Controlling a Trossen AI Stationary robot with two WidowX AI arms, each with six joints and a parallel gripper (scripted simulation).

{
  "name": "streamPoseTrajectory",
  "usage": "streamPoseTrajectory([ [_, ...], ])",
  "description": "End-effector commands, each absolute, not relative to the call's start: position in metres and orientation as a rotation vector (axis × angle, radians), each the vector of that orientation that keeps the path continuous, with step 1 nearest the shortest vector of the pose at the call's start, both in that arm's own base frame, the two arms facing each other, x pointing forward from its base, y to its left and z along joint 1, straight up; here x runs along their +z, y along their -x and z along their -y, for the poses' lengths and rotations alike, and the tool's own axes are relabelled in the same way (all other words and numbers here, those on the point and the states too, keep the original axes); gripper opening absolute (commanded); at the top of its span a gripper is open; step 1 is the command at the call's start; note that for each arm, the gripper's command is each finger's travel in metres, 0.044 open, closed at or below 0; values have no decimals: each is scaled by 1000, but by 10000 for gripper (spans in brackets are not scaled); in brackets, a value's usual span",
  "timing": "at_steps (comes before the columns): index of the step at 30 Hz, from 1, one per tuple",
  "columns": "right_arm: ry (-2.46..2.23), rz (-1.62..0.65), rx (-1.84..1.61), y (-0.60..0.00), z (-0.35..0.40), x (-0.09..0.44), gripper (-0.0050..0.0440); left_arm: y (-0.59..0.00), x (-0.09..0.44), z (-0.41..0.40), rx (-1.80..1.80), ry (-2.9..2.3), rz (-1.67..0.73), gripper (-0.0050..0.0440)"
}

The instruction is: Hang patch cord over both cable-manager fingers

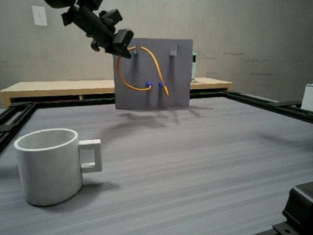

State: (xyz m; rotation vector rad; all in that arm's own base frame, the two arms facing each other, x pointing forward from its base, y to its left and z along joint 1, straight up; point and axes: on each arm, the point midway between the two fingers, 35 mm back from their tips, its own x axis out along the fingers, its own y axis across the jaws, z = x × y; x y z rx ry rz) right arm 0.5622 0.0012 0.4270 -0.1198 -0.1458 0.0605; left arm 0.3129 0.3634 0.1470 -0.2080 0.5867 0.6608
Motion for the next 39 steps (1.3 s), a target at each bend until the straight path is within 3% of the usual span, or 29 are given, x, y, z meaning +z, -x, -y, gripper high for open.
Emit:
streamPoseTrajectory([
  [1,113,341,55,-548,-2,478,440,-314,160,-365,664,191,-561,25],
  [14,102,743,52,-504,-4,552,440,-314,160,-365,664,191,-561,25],
  [22,96,1081,58,-447,-6,596,440,-314,160,-365,664,191,-561,25],
  [29,95,1329,67,-397,-7,615,440,-314,160,-365,664,191,-561,25],
  [39,96,1492,74,-360,-9,620,440,-314,160,-365,664,191,-561,25],
])
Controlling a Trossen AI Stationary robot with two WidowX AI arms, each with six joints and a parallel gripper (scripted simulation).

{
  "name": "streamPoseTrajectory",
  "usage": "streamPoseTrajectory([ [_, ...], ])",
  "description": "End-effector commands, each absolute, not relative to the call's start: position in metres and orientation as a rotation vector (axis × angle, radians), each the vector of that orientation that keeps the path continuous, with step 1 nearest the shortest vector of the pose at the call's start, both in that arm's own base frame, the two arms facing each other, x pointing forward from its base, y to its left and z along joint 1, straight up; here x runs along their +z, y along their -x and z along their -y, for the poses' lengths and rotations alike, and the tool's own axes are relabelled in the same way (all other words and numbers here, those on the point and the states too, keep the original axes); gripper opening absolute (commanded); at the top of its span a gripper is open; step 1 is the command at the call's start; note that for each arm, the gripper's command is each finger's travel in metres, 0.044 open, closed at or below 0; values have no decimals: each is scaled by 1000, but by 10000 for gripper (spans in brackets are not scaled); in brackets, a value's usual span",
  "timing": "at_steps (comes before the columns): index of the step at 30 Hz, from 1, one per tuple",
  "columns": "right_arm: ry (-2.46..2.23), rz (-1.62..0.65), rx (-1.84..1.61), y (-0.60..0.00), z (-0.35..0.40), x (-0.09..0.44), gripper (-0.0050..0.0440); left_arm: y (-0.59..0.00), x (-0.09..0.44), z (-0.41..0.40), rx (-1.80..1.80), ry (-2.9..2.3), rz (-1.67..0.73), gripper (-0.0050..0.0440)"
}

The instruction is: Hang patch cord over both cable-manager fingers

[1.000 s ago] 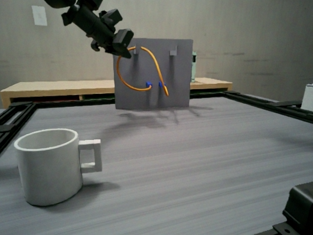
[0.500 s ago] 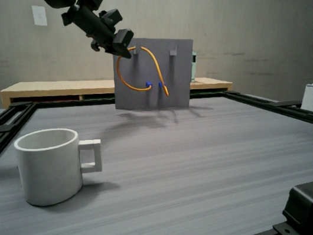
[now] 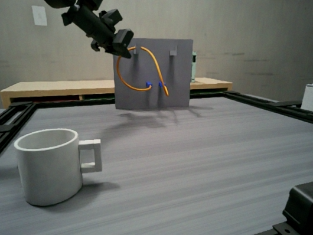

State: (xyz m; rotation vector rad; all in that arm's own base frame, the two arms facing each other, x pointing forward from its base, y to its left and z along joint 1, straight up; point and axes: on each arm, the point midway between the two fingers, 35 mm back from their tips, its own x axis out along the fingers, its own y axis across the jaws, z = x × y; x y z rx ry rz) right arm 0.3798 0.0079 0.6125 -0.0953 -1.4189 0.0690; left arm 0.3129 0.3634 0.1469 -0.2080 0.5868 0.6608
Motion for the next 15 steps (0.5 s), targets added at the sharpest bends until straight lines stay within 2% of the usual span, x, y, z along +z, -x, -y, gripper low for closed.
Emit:
streamPoseTrajectory([
  [1,96,1495,74,-359,-9,621,440,-314,160,-365,664,191,-561,25],
  [9,100,1464,70,-371,-7,611,440,-314,160,-365,664,191,-561,25],
  [15,112,1350,61,-406,1,578,440,-314,160,-365,664,191,-561,25],
])
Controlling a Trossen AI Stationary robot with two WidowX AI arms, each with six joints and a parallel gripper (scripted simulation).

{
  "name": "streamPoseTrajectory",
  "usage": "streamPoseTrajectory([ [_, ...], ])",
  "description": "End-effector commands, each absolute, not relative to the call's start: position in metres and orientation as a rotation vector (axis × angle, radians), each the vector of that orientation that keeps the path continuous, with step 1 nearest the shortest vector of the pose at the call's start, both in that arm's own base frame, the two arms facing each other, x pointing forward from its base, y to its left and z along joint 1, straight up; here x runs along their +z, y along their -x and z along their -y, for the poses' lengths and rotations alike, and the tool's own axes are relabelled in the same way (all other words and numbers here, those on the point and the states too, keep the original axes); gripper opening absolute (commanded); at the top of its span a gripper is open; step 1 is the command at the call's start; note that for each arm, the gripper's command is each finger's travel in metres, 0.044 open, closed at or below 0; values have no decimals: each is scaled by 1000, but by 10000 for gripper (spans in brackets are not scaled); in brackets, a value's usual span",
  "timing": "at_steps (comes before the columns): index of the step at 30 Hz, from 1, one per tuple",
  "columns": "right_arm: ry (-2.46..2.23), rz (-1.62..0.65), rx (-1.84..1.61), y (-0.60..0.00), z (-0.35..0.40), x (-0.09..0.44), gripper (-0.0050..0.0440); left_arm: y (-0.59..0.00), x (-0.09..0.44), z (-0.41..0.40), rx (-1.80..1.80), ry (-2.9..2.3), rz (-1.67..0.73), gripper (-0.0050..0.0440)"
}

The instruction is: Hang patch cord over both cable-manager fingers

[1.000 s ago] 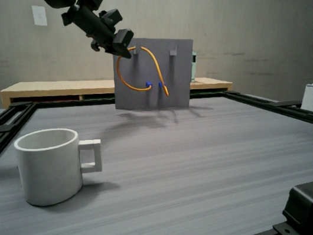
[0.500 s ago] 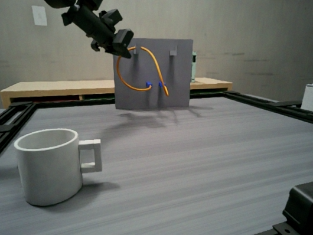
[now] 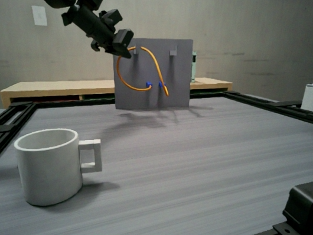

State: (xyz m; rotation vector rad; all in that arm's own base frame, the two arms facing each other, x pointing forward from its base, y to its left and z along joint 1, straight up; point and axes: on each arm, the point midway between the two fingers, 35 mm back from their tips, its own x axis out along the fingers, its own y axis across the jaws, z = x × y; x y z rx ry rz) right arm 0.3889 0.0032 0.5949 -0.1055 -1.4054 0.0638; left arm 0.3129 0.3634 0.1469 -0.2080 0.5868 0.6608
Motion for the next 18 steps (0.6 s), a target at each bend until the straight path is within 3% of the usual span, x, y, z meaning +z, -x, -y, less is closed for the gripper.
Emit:
streamPoseTrajectory([
  [1,113,1334,59,-410,3,573,440,-314,160,-365,664,191,-561,25],
  [18,122,1009,24,-487,32,460,440,-314,160,-365,664,191,-561,25],
])
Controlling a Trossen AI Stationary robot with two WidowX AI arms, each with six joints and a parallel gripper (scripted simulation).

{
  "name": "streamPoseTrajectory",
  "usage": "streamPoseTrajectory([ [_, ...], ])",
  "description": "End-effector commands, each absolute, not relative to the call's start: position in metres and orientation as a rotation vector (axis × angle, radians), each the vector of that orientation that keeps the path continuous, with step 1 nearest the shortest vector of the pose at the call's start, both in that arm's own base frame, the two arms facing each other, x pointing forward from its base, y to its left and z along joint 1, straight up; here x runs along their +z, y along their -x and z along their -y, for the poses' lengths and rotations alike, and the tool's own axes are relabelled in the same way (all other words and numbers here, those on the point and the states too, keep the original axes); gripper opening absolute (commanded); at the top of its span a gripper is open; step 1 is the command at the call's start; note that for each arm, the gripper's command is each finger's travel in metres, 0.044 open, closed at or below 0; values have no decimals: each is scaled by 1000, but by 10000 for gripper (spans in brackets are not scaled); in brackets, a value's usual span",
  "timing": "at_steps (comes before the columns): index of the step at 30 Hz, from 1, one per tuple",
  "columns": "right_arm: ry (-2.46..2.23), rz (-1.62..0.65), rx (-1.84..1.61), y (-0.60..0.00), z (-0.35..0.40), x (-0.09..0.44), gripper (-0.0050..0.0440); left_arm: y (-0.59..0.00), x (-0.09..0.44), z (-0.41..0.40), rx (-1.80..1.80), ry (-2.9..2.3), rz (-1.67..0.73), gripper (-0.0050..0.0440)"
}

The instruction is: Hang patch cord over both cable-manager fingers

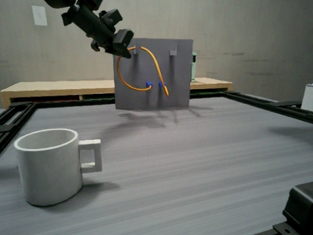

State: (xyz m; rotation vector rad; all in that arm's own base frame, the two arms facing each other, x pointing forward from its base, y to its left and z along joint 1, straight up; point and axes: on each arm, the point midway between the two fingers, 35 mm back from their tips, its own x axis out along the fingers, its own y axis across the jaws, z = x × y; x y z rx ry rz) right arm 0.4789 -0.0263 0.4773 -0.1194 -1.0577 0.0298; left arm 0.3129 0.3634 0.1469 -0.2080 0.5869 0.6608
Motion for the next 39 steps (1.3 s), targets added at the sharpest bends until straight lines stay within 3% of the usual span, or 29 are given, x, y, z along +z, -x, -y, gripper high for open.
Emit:
streamPoseTrajectory([
  [1,121,989,22,-490,34,452,440,-314,160,-365,664,191,-561,25],
  [21,100,604,-26,-529,72,298,440,-314,160,-365,664,191,-561,25],
  [39,53,243,-76,-514,102,152,440,-314,160,-365,664,191,-561,25],
])
